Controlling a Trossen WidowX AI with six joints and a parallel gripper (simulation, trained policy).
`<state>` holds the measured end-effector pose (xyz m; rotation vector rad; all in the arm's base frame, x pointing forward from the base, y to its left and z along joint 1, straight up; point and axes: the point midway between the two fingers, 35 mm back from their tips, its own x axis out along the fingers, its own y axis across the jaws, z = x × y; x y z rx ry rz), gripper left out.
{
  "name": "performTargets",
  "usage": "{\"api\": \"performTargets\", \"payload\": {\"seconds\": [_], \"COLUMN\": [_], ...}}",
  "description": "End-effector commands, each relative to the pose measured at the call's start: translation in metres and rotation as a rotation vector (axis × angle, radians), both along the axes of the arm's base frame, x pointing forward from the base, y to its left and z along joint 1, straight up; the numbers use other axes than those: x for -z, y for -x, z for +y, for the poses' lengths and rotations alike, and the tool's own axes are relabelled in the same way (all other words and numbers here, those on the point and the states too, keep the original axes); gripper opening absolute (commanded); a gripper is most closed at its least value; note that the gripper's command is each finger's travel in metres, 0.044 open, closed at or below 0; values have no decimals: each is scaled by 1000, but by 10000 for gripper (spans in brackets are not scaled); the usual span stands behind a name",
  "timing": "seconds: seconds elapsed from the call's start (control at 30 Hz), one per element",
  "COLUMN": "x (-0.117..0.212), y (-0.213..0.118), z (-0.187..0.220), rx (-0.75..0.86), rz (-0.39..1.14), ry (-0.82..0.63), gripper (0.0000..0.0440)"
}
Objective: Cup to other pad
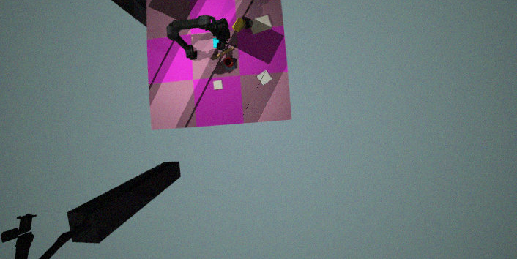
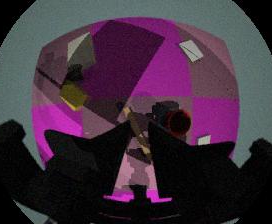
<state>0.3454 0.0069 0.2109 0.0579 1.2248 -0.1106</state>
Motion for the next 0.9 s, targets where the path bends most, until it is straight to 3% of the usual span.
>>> {"api": "performTargets", "payload": {"seconds": [0.0, 0.87], "x": [5, 65], "y": [0, 12], "z": [-7, -60], "rx": [-13, -120], "rz": [47, 337], "ry": [18, 79], "gripper": [116, 157]}}
